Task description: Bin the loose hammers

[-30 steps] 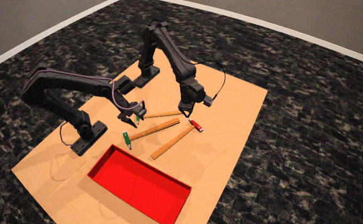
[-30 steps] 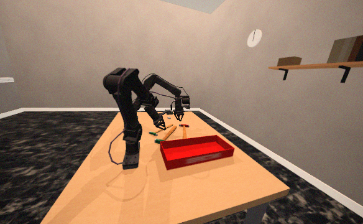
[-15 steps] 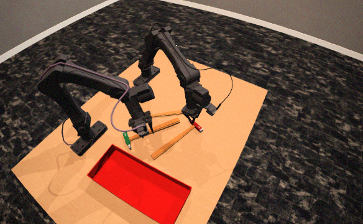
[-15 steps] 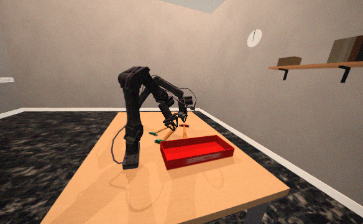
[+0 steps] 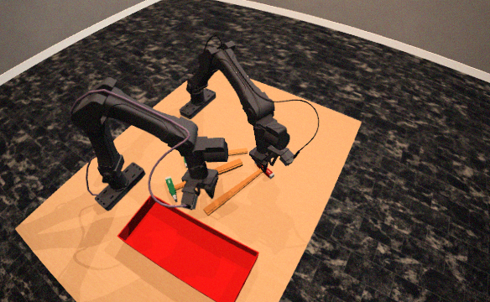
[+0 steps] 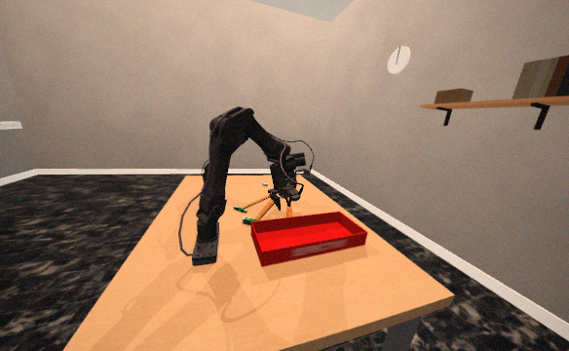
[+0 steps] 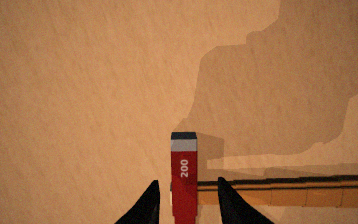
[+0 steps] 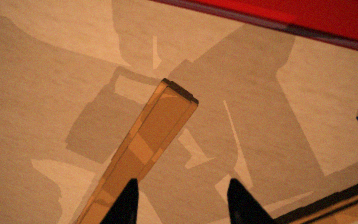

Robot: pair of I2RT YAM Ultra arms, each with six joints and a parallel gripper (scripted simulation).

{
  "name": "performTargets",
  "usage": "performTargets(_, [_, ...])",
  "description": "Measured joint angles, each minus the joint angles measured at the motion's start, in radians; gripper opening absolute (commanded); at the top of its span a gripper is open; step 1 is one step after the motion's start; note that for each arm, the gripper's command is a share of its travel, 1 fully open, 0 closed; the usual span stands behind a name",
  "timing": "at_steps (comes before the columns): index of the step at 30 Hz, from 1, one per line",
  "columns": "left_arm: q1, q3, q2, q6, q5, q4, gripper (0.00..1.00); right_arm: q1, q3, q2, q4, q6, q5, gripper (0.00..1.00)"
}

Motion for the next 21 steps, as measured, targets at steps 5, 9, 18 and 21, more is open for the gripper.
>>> performTargets(5, [0.002,0.018,0.017,0.031,0.0,0.004,0.42,-0.094,0.091,0.087,-0.052,0.125,-0.107,0.52])
performTargets(9, [0.002,0.021,0.022,0.036,0.0,0.004,0.42,-0.162,0.158,0.151,-0.088,0.204,-0.186,0.52])
performTargets(18, [0.002,0.022,0.022,0.041,0.0,0.004,0.42,-0.194,0.197,0.19,-0.116,0.254,-0.236,0.52])
performTargets(21, [0.002,0.028,0.026,0.045,0.0,0.005,0.42,-0.194,0.196,0.193,-0.116,0.257,-0.242,0.52])
